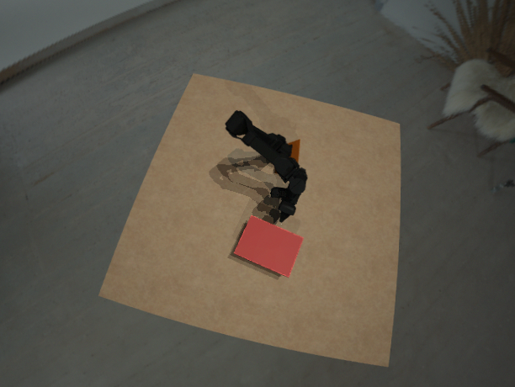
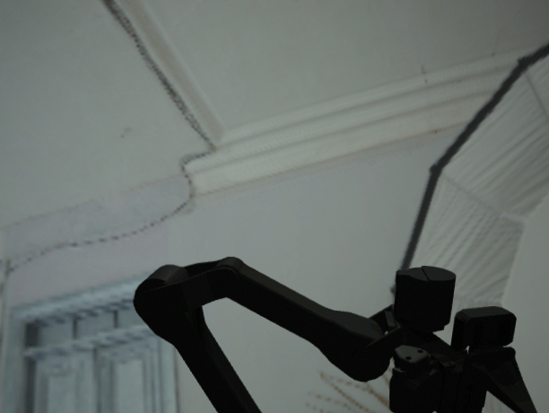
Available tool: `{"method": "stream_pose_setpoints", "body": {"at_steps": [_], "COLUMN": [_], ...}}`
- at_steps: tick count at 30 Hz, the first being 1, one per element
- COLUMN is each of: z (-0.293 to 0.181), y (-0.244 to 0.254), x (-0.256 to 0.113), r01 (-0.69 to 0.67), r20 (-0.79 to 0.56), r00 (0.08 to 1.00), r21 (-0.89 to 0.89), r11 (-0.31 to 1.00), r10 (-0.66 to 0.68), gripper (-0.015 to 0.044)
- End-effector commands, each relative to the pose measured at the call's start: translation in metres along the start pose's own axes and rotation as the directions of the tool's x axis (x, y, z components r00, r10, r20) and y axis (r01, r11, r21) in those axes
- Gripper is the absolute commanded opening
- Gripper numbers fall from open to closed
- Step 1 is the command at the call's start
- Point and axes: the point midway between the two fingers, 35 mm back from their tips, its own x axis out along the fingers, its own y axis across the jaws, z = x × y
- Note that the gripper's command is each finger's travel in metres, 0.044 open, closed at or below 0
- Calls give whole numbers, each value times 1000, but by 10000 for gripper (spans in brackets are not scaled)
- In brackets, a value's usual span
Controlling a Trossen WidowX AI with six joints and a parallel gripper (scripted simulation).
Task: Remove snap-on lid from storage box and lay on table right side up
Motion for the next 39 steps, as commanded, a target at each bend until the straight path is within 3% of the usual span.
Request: {"method": "stream_pose_setpoints", "body": {"at_steps": [1,31,34,39], "z": [-1,4,4,4], "y": [-1,-1,-1,-1], "x": [6,52,52,52], "r01": [4,-12,-12,-12], "r20": [-4,7,7,7], "r00": [1000,1000,1000,1000], "r21": [-6,-8,-8,-8], "r11": [1000,1000,1000,1000], "r10": [-4,12,12,12], "gripper": [235,235,156,123]}}
